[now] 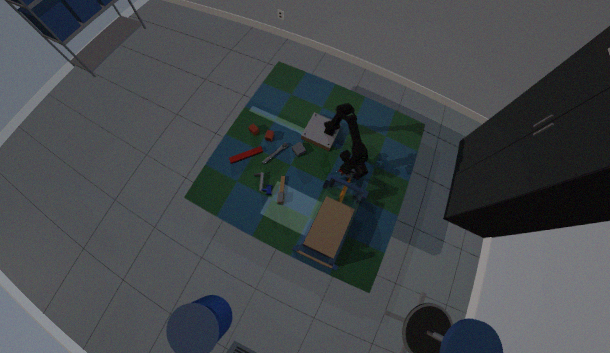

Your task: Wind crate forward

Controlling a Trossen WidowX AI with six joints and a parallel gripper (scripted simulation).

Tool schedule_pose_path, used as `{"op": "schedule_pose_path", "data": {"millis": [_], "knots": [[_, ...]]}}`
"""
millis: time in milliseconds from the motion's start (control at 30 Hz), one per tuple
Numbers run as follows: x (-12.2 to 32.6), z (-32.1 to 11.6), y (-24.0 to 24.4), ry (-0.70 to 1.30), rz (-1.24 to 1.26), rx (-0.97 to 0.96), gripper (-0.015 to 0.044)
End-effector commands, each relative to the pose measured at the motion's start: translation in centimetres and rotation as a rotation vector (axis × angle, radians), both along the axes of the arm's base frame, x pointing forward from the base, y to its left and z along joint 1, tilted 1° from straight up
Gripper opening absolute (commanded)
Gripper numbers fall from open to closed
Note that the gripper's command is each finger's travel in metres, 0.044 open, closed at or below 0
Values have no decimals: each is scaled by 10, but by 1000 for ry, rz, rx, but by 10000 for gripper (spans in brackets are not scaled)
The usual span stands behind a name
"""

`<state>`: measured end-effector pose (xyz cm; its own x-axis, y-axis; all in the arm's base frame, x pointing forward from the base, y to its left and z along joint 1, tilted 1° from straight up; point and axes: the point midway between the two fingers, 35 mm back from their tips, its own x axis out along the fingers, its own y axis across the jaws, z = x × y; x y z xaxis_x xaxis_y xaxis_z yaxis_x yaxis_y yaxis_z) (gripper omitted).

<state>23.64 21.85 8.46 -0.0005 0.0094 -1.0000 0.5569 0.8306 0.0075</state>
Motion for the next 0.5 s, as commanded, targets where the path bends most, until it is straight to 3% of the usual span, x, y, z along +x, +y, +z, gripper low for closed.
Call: {"op": "schedule_pose_path", "data": {"millis": [0, 433, 467], "knots": [[0, -6, -1, -1, -3, -4, 440], [0, -1, 0, 0, 0, 0, 99], [0, -1, 0, 0, 0, 0, 92]]}}
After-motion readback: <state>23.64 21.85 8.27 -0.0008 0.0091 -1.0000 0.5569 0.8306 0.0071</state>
